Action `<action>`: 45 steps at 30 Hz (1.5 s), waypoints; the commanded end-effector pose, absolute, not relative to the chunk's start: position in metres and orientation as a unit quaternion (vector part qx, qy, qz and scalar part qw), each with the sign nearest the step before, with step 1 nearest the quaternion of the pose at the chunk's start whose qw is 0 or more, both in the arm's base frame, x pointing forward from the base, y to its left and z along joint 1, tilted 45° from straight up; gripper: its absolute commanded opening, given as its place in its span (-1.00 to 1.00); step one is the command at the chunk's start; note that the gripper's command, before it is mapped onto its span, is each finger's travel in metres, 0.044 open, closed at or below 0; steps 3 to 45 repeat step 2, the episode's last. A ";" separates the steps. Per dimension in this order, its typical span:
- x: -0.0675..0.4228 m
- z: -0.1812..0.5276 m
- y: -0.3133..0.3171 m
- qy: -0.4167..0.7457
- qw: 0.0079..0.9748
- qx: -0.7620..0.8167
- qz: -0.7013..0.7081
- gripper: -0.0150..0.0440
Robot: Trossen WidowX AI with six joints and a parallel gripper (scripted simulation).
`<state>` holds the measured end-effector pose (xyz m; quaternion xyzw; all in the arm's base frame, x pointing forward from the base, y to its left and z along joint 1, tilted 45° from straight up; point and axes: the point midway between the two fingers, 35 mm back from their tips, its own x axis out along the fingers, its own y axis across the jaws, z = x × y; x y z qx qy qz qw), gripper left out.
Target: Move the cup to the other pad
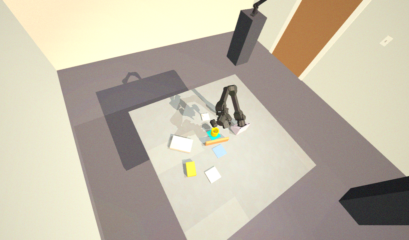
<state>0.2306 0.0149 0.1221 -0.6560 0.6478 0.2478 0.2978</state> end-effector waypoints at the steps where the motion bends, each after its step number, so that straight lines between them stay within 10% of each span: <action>1: 0.230 0.121 0.014 0.648 0.297 -0.656 0.248 1.00; 45: 0.230 0.121 0.014 0.648 0.297 -0.656 0.248 1.00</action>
